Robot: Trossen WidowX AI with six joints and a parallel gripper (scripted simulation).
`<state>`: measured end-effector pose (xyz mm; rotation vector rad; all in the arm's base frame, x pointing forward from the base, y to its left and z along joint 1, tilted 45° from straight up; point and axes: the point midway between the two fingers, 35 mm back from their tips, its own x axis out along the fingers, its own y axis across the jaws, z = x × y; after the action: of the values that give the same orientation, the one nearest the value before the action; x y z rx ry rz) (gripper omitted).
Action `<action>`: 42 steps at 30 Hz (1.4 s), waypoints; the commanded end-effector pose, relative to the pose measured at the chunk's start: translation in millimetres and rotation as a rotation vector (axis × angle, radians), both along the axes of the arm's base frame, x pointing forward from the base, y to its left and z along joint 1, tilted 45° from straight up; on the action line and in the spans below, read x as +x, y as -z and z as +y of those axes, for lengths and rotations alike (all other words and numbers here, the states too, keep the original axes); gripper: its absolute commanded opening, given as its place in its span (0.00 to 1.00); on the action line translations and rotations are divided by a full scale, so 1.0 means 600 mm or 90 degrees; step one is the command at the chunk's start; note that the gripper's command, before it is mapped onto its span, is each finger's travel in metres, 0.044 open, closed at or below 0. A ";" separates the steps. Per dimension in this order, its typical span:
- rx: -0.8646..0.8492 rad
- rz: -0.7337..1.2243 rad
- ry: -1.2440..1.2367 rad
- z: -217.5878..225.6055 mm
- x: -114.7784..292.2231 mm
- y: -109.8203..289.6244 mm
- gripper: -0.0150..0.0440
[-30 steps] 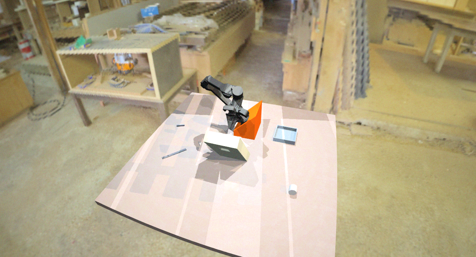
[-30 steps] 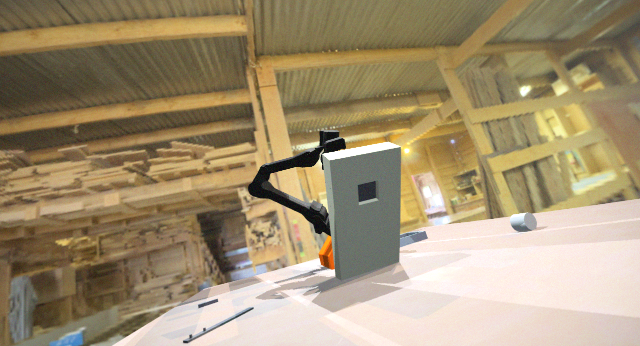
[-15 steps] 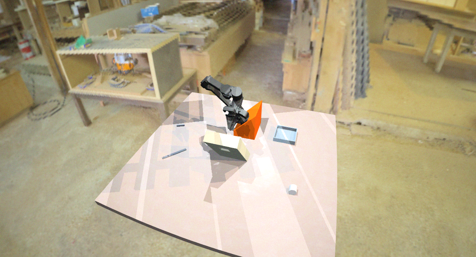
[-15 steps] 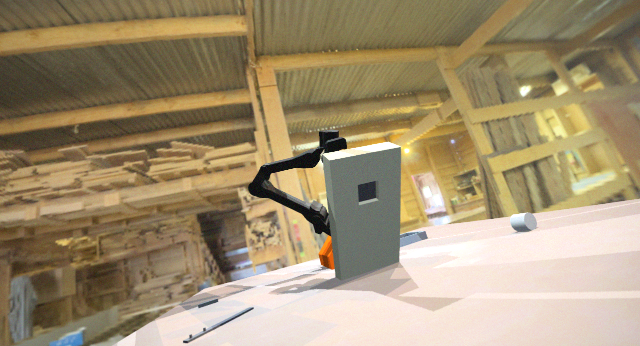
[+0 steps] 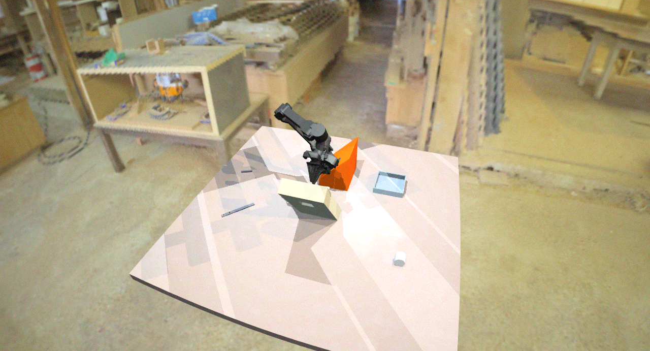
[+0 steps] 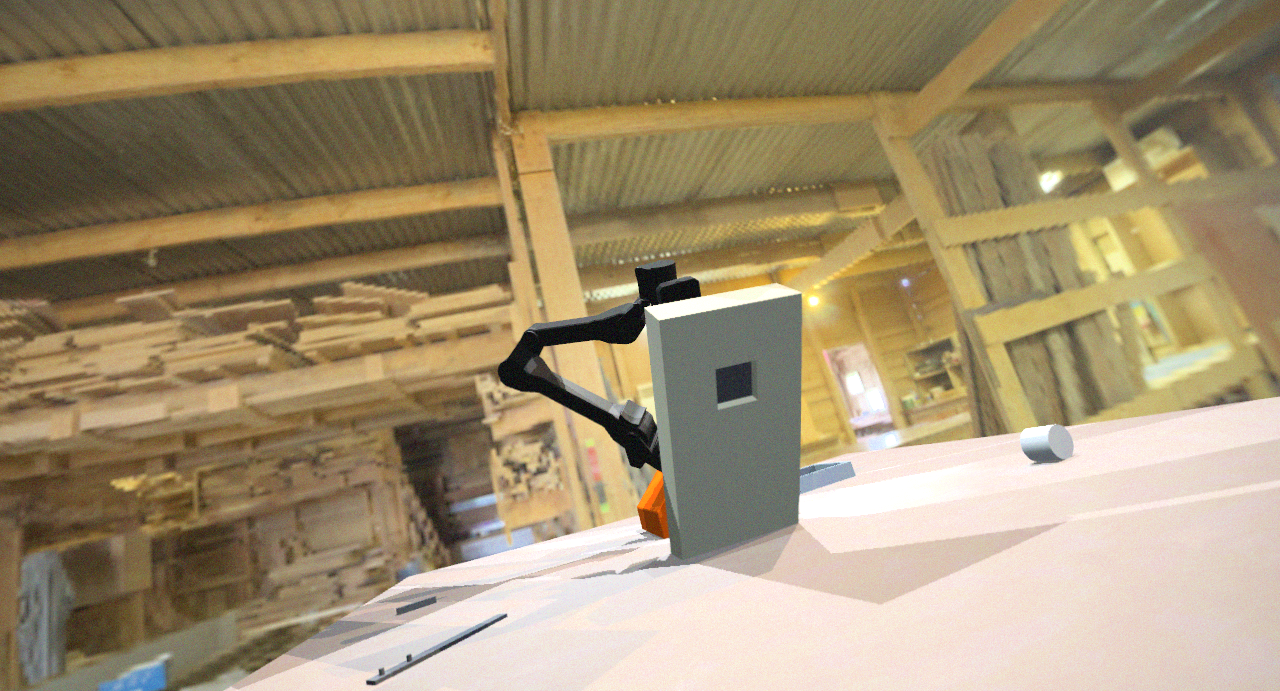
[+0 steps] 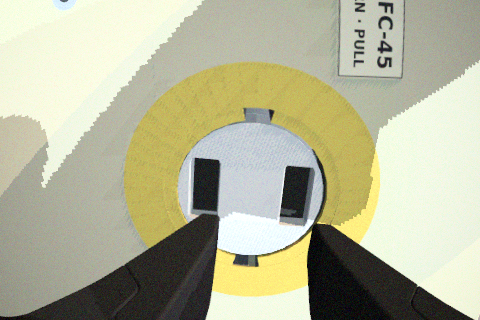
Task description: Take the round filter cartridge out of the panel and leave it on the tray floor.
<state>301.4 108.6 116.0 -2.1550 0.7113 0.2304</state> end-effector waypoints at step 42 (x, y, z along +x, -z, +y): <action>-0.009 0.000 -0.003 -0.020 0.030 0.017 0.44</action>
<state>318.6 95.7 105.8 -2.1663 0.7108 0.2238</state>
